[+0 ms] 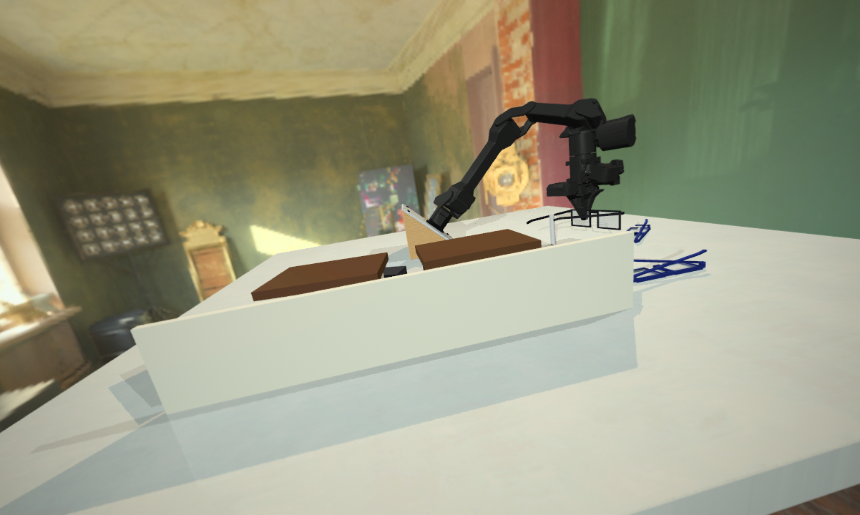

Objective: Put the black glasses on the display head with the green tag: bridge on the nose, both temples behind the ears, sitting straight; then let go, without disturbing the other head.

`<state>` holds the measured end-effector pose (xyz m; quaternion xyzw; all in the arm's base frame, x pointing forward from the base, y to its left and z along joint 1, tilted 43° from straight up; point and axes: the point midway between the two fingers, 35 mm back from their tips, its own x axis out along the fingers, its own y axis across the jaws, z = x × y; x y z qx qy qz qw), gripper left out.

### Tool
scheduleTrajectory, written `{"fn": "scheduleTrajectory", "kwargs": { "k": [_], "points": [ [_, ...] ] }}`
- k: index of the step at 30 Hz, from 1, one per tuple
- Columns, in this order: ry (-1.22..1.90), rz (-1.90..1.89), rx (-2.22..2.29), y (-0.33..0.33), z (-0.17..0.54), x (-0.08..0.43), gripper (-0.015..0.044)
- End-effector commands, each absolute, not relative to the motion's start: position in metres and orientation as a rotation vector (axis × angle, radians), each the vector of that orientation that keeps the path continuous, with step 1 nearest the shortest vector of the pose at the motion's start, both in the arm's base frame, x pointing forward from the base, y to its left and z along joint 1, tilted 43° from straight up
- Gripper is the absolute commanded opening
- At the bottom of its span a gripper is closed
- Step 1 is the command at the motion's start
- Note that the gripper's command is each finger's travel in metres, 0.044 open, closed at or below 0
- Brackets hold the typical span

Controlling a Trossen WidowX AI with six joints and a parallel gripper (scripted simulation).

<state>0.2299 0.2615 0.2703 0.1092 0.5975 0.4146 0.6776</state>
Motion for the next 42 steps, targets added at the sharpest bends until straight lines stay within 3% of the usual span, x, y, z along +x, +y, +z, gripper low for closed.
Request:
{"fn": "scheduleTrajectory", "kwargs": {
  "k": [1, 25, 42],
  "points": [
    [1.346, 0.927, 0.246, 0.261, 0.269, 0.228, 0.0],
    [1.349, 0.924, 0.243, 0.217, 0.309, 0.224, 0.0],
    [1.353, 0.921, 0.241, 0.188, 0.285, 0.199, 0.0]
  ]
}}
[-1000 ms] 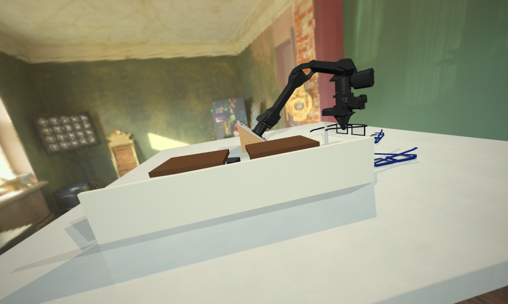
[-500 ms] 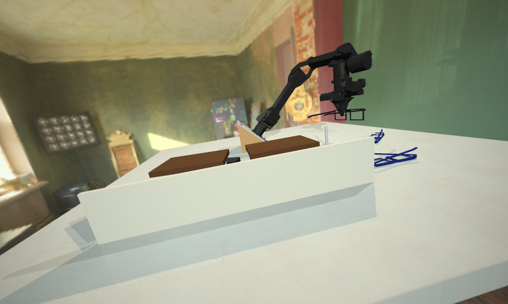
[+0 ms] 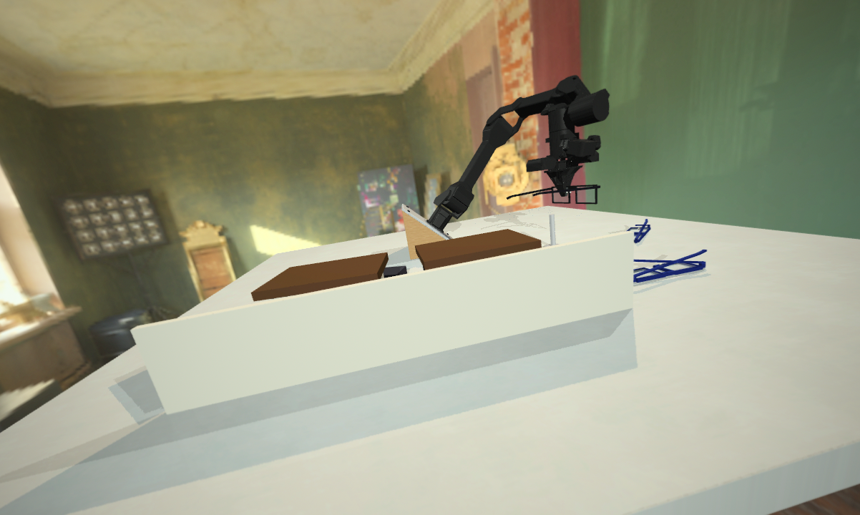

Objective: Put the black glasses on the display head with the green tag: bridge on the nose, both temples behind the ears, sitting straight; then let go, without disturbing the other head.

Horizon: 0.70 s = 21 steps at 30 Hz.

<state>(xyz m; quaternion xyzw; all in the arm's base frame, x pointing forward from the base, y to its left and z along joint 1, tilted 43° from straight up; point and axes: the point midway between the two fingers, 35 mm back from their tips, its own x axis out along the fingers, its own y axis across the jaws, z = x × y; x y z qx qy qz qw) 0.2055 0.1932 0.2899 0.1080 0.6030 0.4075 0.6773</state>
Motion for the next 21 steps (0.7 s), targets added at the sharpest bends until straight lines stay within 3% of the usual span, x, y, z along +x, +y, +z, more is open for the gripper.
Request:
{"fn": "scheduleTrajectory", "kwargs": {
  "k": [1, 21],
  "points": [
    [1.354, 0.921, 0.241, 0.186, 0.283, 0.197, 0.0],
    [1.355, 0.92, 0.24, 0.194, 0.248, 0.183, 0.0]
  ]
}}
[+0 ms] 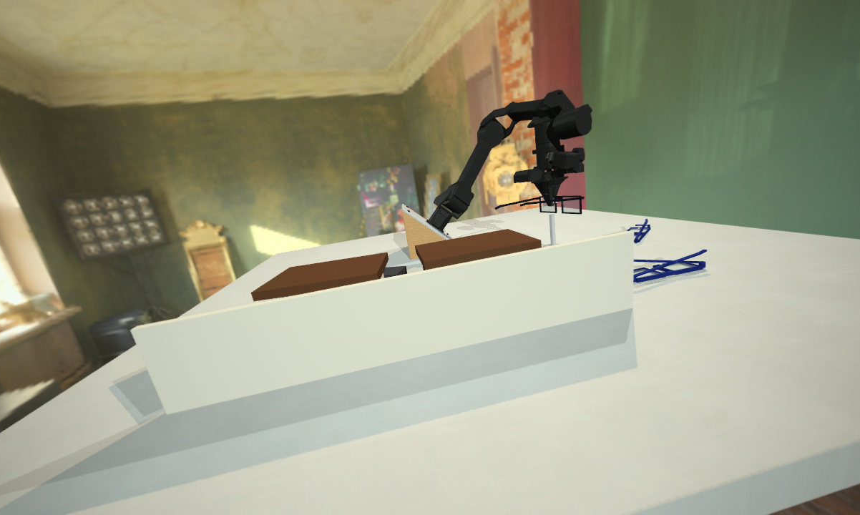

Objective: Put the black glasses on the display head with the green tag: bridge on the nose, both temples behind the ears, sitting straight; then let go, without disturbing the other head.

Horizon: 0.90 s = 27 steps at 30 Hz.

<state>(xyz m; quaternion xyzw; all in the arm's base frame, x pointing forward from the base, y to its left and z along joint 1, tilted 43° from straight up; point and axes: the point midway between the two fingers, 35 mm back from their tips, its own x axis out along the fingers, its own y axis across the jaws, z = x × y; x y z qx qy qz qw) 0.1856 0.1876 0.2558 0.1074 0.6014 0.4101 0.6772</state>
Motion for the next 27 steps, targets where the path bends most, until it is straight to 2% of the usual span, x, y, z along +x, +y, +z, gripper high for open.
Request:
{"fn": "scheduleTrajectory", "kwargs": {
  "k": [1, 27],
  "points": [
    [1.355, 0.92, 0.24, 0.196, 0.245, 0.183, 0.0],
    [1.352, 0.924, 0.246, 0.217, 0.231, 0.168, 0.0]
  ]
}}
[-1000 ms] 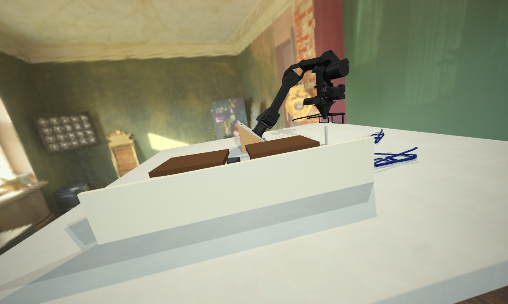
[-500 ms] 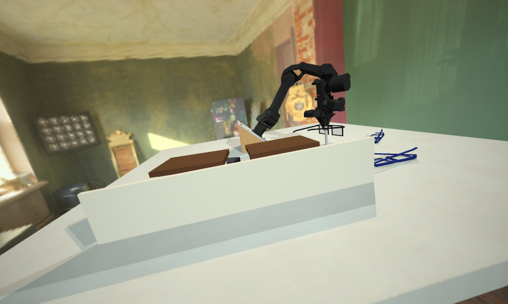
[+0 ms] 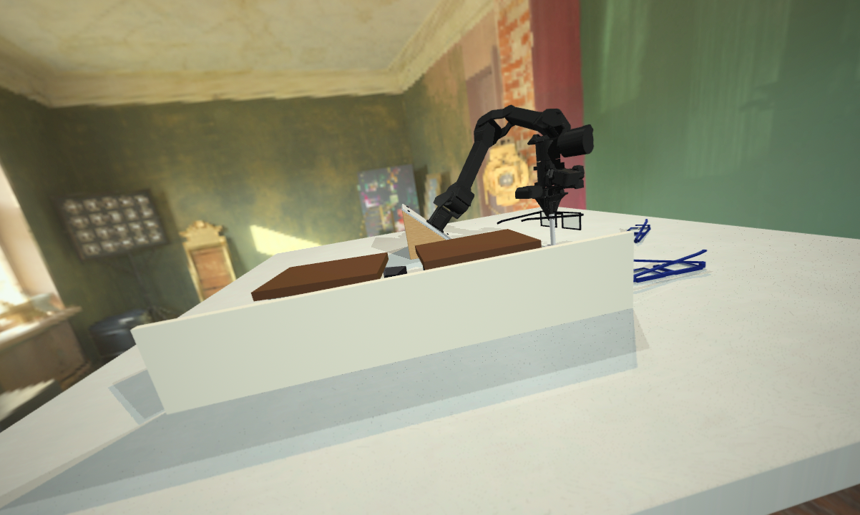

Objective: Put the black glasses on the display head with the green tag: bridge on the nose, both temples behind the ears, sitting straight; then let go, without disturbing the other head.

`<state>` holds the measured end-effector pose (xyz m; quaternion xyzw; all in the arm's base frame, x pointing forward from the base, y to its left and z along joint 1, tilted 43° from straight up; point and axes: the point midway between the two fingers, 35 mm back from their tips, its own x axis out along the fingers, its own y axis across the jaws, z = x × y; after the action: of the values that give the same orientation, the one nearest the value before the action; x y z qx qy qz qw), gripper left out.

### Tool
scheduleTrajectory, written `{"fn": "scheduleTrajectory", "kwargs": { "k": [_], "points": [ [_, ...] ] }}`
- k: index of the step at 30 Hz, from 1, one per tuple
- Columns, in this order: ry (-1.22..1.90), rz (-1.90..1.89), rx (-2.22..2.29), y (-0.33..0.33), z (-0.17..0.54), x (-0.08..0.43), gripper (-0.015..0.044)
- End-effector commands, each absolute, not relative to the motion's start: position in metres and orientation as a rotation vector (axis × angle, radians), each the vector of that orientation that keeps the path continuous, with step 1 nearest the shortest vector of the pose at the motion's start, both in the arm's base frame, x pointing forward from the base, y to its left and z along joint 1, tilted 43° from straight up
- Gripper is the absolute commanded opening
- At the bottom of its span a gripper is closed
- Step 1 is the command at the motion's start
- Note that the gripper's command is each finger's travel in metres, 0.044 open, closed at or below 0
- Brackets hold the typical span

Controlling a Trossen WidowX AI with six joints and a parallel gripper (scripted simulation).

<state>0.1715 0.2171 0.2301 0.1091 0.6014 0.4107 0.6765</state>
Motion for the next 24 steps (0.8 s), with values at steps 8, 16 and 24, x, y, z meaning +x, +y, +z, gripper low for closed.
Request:
{"fn": "scheduleTrajectory", "kwargs": {
  "k": [8, 16, 24],
  "points": [
    [1.352, 0.925, 0.246, 0.219, 0.233, 0.163, 0.0],
    [1.352, 0.925, 0.246, 0.22, 0.235, 0.158, 0.0],
    [1.352, 0.925, 0.247, 0.221, 0.236, 0.152, 0.0]
  ]
}}
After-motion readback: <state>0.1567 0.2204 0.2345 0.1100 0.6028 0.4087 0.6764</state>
